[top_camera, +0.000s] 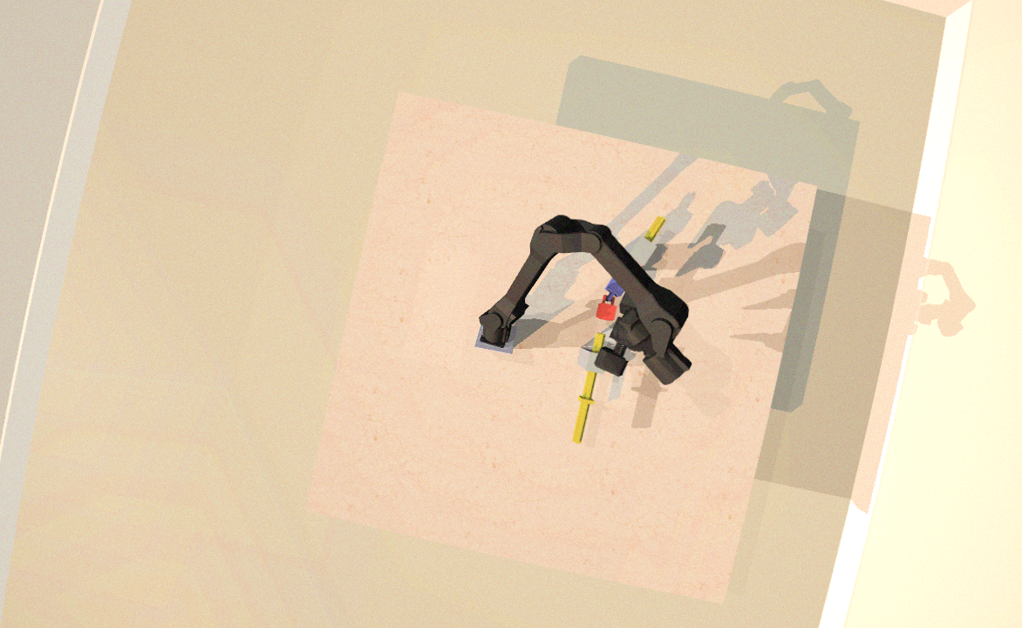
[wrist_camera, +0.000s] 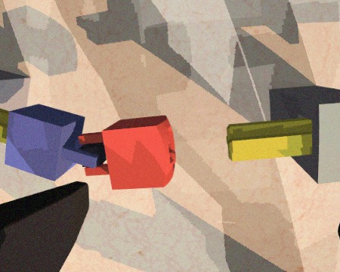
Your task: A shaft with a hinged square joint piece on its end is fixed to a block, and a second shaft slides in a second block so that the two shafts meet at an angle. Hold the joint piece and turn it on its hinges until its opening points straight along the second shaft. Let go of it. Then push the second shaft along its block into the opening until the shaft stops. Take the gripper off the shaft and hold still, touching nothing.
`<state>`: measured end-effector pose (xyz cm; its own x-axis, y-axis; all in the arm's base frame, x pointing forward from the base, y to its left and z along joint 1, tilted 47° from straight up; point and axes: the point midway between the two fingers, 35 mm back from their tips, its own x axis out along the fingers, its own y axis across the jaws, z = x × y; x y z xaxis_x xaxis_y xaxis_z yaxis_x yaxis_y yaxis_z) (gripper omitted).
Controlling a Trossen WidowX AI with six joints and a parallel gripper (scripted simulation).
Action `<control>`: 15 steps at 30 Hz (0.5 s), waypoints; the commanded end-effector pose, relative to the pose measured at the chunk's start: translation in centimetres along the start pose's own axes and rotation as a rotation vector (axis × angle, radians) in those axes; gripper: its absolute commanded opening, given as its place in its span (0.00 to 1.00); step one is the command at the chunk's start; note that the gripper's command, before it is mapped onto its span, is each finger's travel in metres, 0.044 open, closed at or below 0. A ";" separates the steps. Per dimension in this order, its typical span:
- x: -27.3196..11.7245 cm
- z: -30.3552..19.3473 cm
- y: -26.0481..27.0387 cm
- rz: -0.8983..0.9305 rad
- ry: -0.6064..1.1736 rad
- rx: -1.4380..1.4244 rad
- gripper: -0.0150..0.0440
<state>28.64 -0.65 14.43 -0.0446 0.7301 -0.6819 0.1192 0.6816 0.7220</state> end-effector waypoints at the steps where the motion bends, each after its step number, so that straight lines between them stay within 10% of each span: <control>1: 0.3 0.1 -0.6 0.023 0.014 0.137 1.00; 15: 1.6 0.4 -2.6 0.086 0.076 0.610 1.00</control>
<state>28.71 -1.11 11.88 -0.0738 0.7853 -0.6147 0.5889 0.5317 0.6087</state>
